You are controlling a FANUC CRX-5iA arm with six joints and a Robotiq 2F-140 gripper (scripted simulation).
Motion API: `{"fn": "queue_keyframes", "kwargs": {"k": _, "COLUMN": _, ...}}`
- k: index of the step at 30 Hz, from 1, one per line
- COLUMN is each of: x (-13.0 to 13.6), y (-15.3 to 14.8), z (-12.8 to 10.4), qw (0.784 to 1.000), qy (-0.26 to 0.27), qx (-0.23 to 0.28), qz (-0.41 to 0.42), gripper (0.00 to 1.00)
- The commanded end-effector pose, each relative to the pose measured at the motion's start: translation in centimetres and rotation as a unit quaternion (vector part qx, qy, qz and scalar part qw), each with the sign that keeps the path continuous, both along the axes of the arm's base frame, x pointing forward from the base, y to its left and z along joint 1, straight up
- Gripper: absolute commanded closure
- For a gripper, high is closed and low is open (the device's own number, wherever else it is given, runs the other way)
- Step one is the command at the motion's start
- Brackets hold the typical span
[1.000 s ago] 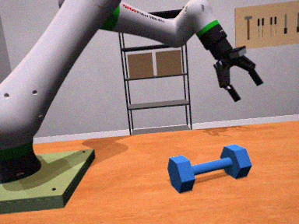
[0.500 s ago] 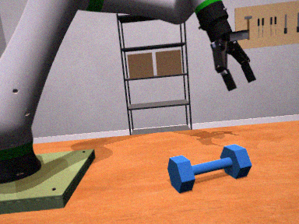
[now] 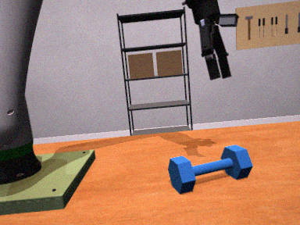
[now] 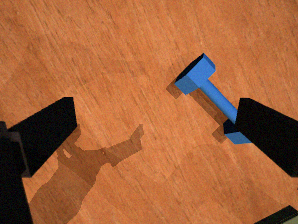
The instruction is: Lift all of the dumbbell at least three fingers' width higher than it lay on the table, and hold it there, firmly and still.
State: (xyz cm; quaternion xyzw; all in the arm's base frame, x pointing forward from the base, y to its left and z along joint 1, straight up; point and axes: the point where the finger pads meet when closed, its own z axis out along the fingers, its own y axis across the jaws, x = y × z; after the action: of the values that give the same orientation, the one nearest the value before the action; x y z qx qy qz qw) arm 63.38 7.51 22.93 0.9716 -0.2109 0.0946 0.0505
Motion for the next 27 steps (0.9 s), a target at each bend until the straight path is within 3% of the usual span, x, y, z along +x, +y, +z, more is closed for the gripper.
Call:
{"fn": "queue_keyframes", "kwargs": {"k": 1, "x": -3.2, "y": -2.5, "z": 1.3, "qw": 0.998, "qy": 0.030, "qx": 0.008, "qz": 0.050, "gripper": 0.00}}
{"fn": "queue_keyframes", "kwargs": {"k": 5, "x": -4.8, "y": -3.5, "z": 1.8, "qw": 0.996, "qy": 0.043, "qx": 0.013, "qz": 0.074, "gripper": 0.00}}
{"fn": "queue_keyframes", "kwargs": {"k": 6, "x": -7.0, "y": -4.7, "z": 2.4, "qw": 0.992, "qy": 0.059, "qx": 0.021, "qz": 0.109, "gripper": 0.00}}
{"fn": "queue_keyframes", "kwargs": {"k": 14, "x": -12.7, "y": -7.3, "z": 4.1, "qw": 0.974, "qy": 0.092, "qx": 0.047, "qz": 0.200, "gripper": 0.00}}
{"fn": "queue_keyframes", "kwargs": {"k": 16, "x": -11.3, "y": -9.0, "z": 0.2, "qw": 0.961, "qy": 0.097, "qx": 0.046, "qz": 0.256, "gripper": 0.00}}
{"fn": "queue_keyframes", "kwargs": {"k": 22, "x": -10.6, "y": -9.6, "z": -1.4, "qw": 0.956, "qy": 0.098, "qx": 0.044, "qz": 0.274, "gripper": 0.00}}
{"fn": "queue_keyframes", "kwargs": {"k": 23, "x": -9.7, "y": -10.5, "z": -3.5, "qw": 0.949, "qy": 0.099, "qx": 0.042, "qz": 0.296, "gripper": 0.00}}
{"fn": "queue_keyframes", "kwargs": {"k": 27, "x": -8.5, "y": -12.1, "z": -7.1, "qw": 0.936, "qy": 0.100, "qx": 0.038, "qz": 0.334, "gripper": 0.00}}
